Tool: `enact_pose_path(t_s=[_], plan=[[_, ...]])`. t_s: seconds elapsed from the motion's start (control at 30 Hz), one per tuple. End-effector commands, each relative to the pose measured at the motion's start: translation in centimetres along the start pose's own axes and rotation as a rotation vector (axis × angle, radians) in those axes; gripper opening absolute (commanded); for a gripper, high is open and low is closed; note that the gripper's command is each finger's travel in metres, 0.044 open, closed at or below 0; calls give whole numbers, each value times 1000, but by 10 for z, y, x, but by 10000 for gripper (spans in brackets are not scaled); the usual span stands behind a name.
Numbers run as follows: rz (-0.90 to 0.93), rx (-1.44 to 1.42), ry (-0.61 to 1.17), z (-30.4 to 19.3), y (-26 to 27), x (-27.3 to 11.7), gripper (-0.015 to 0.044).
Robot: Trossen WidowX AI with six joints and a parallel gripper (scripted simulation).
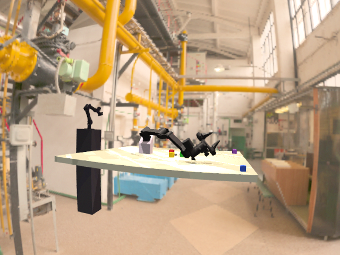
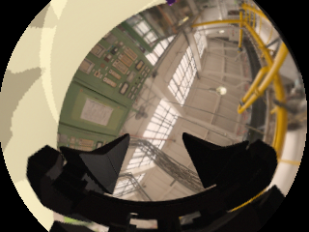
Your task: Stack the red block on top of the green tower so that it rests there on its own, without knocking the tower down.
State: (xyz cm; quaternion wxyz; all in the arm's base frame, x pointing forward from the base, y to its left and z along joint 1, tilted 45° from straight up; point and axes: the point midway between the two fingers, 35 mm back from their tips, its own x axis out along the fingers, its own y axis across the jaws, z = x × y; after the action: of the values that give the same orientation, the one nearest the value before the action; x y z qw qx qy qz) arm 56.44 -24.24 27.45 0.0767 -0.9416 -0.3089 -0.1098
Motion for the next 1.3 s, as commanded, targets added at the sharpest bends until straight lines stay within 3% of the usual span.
enact_pose_path(t_s=[0.0, 0.3, 0.67, 0.97, 1.27], plan=[[2, 6, 2, 1, 0, 2, 426], [89, 542, 14, 45, -14, 63, 440], [344, 1431, -35, 148, -57, 126, 440], [718, 2027, -50, 243, -122, 145, 440], [1259, 2402, 47, 329, -207, 123, 440]])
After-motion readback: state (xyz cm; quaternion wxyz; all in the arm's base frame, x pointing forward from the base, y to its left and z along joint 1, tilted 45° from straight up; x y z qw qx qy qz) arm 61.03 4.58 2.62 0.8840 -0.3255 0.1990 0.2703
